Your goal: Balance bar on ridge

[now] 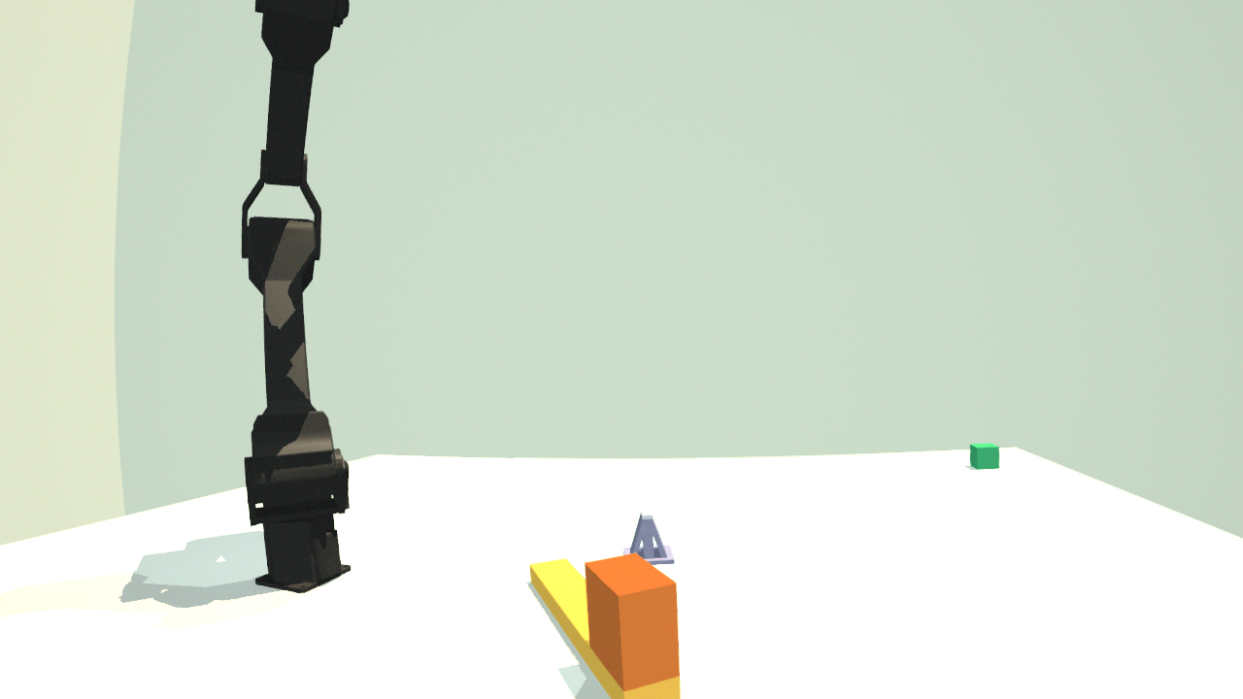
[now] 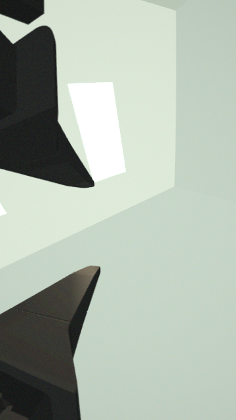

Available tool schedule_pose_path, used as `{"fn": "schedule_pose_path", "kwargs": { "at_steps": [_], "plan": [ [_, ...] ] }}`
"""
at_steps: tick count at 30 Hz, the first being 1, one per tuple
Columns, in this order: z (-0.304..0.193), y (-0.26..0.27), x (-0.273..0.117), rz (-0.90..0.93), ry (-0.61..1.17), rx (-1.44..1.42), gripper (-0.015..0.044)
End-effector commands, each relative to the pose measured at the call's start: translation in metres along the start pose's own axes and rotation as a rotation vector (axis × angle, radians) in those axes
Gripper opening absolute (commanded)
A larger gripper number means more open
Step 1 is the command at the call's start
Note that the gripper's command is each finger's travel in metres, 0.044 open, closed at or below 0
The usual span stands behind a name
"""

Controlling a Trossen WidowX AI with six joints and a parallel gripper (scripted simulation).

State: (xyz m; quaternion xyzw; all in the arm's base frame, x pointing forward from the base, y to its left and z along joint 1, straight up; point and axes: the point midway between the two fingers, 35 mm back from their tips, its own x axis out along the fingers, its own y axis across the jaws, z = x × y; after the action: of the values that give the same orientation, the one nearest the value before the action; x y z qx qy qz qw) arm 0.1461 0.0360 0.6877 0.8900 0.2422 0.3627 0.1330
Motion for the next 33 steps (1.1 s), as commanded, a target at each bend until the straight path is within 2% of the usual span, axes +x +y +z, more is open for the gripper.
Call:
{"fn": "schedule_pose_path", "kwargs": {
  "at_steps": [1,7,18,33],
  "plan": [
    [0.026,0.027,0.002,0.073,-0.025,0.149,0.0315],
    [0.074,0.063,0.003,0.197,-0.083,0.369,0.0315],
    [0.153,0.087,0.005,0.325,-0.176,0.646,0.0315],
    [0.311,0.087,-0.029,0.665,-0.525,1.067,0.0315]
  ]
}}
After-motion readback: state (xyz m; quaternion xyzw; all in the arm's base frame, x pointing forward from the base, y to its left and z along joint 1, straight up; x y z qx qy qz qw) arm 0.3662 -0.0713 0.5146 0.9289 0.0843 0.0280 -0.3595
